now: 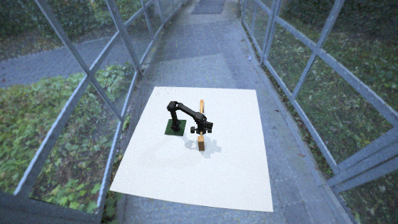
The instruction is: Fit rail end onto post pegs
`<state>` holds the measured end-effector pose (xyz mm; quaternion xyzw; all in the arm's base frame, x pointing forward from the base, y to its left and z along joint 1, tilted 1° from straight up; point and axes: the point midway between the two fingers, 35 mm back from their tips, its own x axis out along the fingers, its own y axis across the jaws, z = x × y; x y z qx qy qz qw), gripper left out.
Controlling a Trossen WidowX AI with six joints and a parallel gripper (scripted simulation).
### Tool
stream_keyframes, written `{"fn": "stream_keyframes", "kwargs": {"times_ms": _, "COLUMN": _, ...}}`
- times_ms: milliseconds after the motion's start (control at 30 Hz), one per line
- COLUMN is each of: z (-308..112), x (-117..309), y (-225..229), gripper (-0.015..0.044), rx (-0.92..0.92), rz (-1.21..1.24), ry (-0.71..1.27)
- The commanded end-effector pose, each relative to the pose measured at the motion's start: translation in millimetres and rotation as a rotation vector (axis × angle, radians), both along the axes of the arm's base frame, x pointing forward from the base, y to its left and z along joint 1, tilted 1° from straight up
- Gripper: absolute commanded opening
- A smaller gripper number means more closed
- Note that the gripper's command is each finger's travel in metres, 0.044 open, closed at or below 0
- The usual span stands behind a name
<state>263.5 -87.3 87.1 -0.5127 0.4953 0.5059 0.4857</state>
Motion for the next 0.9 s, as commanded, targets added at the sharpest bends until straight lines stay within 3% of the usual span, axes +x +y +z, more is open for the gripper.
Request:
{"fn": "stream_keyframes", "kwargs": {"times_ms": 0, "z": 1.7, "x": 1.7, "y": -2.5, "gripper": 0.0, "rx": -0.003, "rz": 0.003, "ry": -0.006}}
{"fn": "stream_keyframes", "kwargs": {"times_ms": 867, "z": 2.9, "x": 1.5, "y": 2.1, "gripper": 0.0, "rx": -0.002, "rz": 0.003, "ry": -0.006}}
